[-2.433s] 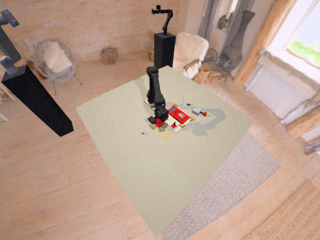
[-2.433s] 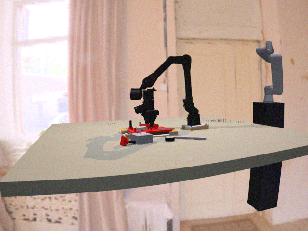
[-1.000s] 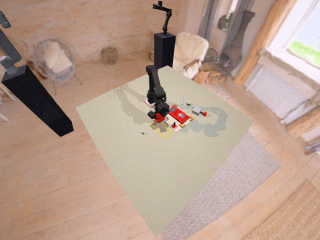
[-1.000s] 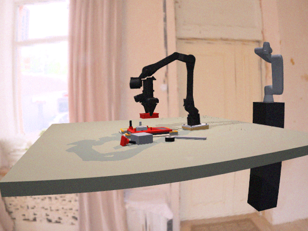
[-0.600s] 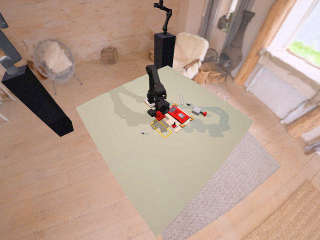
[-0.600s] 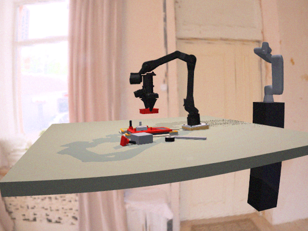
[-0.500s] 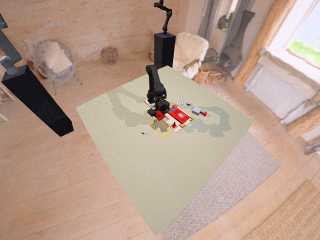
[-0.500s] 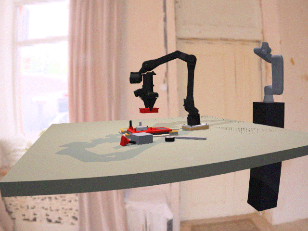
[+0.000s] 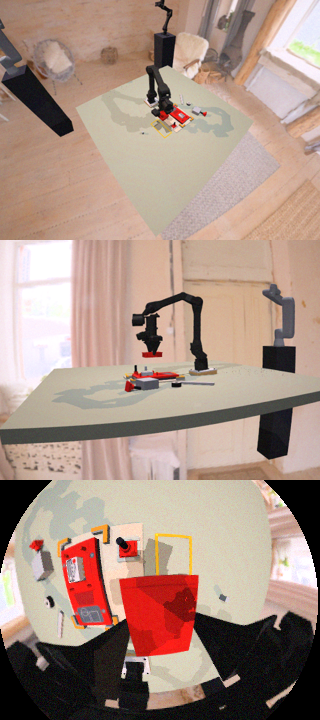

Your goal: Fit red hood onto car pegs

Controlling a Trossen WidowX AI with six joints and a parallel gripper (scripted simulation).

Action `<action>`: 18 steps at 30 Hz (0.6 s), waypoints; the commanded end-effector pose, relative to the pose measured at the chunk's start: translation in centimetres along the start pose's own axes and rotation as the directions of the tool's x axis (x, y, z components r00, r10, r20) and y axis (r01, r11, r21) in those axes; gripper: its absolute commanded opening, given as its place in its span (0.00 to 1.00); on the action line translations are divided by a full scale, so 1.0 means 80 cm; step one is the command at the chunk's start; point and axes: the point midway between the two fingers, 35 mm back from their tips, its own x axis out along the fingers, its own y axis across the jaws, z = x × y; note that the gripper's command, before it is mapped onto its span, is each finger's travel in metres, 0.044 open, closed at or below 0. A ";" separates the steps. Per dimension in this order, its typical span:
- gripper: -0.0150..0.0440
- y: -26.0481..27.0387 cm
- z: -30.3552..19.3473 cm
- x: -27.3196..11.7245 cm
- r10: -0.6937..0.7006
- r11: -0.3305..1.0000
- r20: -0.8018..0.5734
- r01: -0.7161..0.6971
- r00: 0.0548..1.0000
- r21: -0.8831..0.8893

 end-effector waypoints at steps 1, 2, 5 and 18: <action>0.25 0.007 0.009 0.000 -0.002 1.000 -0.003 0.002 1.000 0.003; 0.25 0.010 0.012 0.000 -0.002 1.000 -0.003 0.002 1.000 0.002; 0.25 0.018 0.020 -0.001 -0.001 1.000 -0.003 0.001 1.000 0.001; 0.25 0.059 0.051 -0.002 0.003 1.000 -0.001 -0.003 1.000 -0.006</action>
